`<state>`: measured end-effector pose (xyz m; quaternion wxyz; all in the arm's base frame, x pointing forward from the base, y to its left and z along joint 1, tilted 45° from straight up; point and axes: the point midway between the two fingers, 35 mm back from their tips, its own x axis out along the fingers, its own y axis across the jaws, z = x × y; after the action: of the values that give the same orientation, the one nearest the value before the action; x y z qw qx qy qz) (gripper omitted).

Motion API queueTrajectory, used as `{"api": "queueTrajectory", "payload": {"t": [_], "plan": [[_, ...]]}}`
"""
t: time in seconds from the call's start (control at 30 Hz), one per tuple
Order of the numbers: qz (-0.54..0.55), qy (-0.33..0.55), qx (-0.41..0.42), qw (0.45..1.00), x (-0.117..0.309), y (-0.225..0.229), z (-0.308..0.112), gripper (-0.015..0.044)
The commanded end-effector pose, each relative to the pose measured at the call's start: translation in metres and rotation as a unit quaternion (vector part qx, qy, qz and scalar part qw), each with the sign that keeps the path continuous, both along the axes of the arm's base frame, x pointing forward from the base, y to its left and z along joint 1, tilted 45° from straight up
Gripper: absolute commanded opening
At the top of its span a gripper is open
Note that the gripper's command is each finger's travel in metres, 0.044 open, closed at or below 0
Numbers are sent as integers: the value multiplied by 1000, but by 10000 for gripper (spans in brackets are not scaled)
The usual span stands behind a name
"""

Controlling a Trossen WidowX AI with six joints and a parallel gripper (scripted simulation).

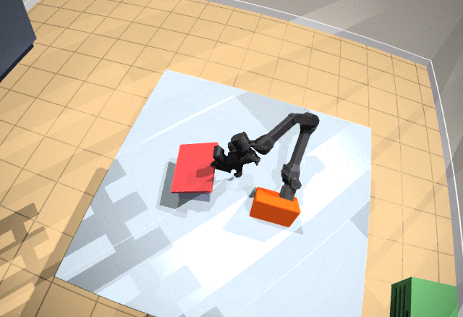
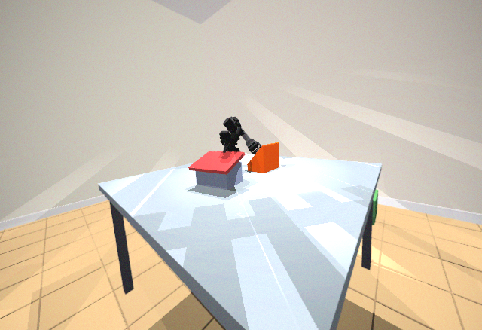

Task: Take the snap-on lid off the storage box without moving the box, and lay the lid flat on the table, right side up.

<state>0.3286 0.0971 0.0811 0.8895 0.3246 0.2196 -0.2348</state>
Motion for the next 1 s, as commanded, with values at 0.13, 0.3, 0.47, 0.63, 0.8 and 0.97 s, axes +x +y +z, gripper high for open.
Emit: {"api": "queueTrajectory", "payload": {"t": [0.13, 0.3, 0.47, 0.63, 0.8, 0.97], "plan": [[-1, -2, 0, 1000, 4, 9, 8, 0], [-1, -2, 0, 1000, 7, 14, 12, 0], [-1, -2, 0, 1000, 11, 20, 16, 0], [-1, -2, 0, 1000, 15, 25, 20, 0], [-1, -2, 1, 1000, 19, 31, 24, 0], [-1, -2, 1, 1000, 24, 37, 28, 0]]}}
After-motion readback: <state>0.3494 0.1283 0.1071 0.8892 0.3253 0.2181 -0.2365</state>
